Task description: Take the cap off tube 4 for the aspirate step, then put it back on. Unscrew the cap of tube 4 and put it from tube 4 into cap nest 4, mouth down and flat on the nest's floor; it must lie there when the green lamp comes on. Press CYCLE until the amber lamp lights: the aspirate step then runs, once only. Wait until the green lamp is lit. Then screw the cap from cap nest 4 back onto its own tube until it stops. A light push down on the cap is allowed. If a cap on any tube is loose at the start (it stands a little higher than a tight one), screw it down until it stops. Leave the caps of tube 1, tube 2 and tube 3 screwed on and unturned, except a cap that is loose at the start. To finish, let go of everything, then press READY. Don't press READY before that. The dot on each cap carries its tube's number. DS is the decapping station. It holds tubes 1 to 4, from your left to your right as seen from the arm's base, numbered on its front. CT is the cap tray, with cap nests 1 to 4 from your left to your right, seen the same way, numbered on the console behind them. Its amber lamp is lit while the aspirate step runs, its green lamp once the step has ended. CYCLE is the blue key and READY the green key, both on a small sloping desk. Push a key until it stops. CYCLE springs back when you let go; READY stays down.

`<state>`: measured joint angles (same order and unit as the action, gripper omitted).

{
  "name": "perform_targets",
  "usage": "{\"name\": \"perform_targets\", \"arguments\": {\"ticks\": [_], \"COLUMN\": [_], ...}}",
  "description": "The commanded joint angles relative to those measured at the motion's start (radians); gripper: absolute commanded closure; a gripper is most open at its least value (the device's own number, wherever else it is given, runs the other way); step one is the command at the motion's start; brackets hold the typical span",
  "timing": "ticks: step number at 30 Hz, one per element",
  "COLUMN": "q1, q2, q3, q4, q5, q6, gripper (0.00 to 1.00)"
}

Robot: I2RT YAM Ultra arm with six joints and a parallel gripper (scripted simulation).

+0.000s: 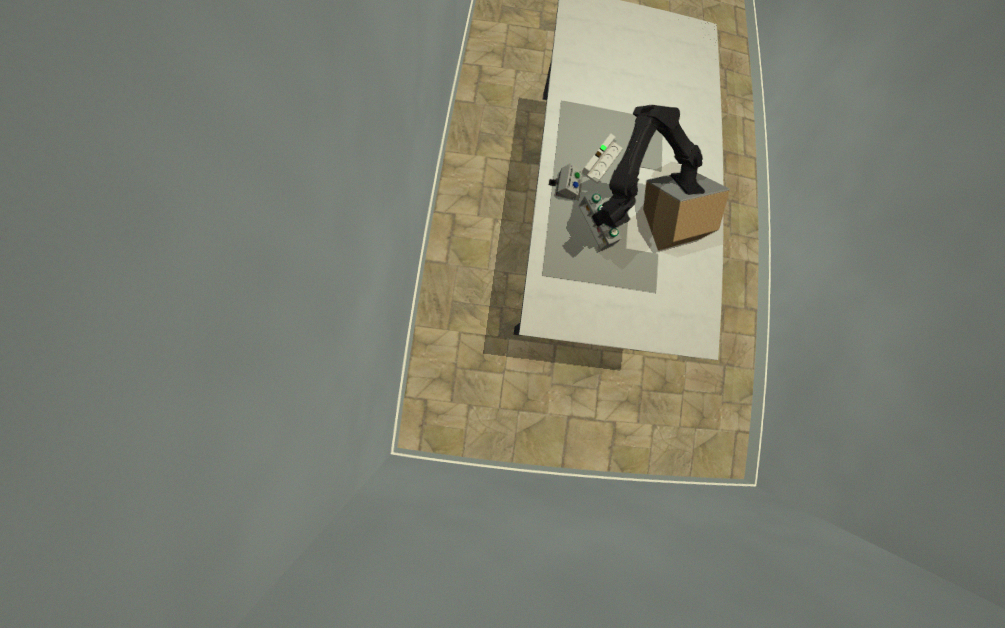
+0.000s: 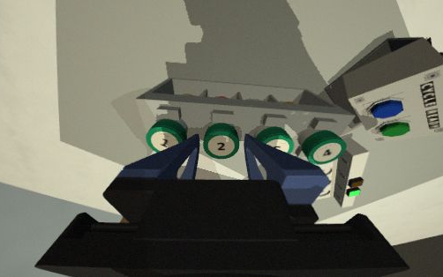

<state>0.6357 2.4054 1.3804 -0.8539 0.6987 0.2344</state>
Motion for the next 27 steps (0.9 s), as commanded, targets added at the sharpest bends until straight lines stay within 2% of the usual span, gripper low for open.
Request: {"name": "perform_targets", "arguments": {"ticks": [1,2,3,9,14,15,19,23,24,27], "q1": [0.014,0.014,0.029,0.059,0.074,0.080,0.100,0.100,0.065,0.018], "q2": [-0.007,-0.007,-0.028,-0.051,-0.058,-0.036,-0.060,-0.061,-0.080,-0.138], "q3": [0.003,0.003,0.029,0.053,0.072,0.091,0.119,0.121,0.069,0.047], "q4": [0.006,0.006,-0.019,-0.088,-0.125,-0.146,-0.196,-0.198,-0.198,-0.197], "q5": [0.002,0.002,0.000,-0.017,-0.021,-0.022,-0.029,-0.029,-0.012,0.004], "q6": [0.015,0.015,0.027,0.062,0.081,0.089,0.113,0.114,0.000,-0.308], "gripper": [0.51,0.51,0.51,0.51,0.51,0.51,0.51,0.51,0.51,0.51]}}
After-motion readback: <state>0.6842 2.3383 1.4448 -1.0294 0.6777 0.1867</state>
